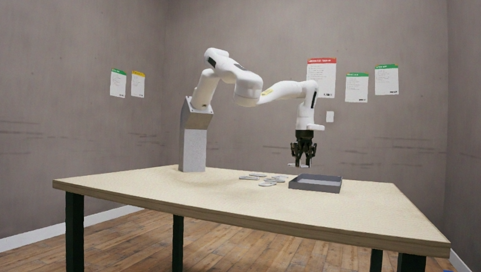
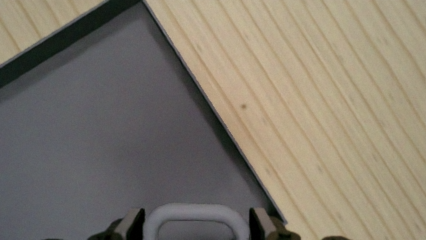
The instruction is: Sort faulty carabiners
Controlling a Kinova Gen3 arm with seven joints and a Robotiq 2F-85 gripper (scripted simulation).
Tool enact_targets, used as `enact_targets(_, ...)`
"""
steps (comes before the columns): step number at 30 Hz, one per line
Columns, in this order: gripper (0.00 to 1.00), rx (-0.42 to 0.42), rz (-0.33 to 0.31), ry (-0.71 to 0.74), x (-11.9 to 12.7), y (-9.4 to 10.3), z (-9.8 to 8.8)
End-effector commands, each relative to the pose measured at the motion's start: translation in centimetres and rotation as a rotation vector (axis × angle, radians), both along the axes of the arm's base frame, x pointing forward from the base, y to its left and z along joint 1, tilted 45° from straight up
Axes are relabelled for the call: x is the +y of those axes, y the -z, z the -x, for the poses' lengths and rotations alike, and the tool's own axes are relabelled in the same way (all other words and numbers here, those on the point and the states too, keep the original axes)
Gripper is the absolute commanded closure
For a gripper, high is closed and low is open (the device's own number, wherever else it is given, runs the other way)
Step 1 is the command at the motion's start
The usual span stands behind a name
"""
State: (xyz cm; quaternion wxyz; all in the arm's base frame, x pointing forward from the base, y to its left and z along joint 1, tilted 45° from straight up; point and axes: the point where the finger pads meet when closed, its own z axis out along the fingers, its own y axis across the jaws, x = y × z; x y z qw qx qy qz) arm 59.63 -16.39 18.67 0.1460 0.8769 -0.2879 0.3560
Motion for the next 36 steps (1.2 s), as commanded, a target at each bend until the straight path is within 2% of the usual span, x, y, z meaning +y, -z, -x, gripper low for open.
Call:
enact_targets(1,1.0,0.002,0.001,-0.001,1.1,-0.9,-2.3)
enact_targets(5,1.0,0.002,0.001,-0.001,1.1,-0.9,-2.3)
enact_targets(6,1.0,0.001,0.003,-0.002,2.8,-3.5,-7.1)
enact_targets(22,1.0,0.001,0.003,-0.002,2.8,-3.5,-7.1)
enact_targets(23,1.0,0.001,0.005,0.002,0.6,-0.6,-9.2)
enact_targets(36,1.0,0.001,0.005,0.002,0.6,-0.6,-9.2)
